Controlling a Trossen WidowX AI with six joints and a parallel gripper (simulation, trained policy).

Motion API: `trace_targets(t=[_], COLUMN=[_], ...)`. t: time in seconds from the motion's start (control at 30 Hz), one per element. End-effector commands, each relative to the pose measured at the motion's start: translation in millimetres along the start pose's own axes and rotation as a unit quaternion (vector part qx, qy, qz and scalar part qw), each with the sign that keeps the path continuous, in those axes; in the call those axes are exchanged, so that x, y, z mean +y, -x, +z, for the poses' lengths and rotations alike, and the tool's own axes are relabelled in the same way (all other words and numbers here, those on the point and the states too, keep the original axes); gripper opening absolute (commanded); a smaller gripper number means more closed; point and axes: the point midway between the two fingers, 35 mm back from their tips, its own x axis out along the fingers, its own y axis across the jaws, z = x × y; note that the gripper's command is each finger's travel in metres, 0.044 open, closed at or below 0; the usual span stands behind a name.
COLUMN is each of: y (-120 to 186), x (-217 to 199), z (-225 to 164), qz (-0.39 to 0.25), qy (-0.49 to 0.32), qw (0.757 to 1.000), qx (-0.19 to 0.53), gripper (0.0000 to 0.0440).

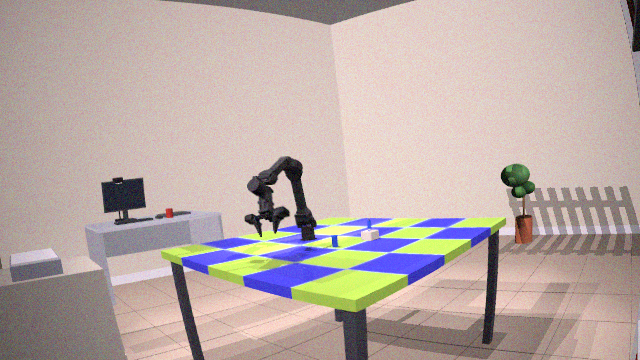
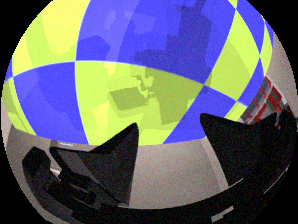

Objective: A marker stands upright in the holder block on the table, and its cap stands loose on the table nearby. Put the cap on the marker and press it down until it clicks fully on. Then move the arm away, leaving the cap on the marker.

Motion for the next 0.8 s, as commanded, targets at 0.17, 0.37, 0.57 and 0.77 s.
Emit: trace_targets(t=[0.17,0.37,0.57,0.77], y=[0.1,-0.6,-1.1,-1.2], x=[-22.5,-37.4,-52.1,-66.3], z=[1.0,4.4,8.3,12.7], qz=[0.0,0.0,0.0,0.0], qy=[0.021,0.037,0.054,0.071], qw=[1.0,0.999,0.998,0.996], qx=[-0.014,-0.027,-0.039,-0.051], gripper=[0.0313,0.0314,0.0314,0.0315])
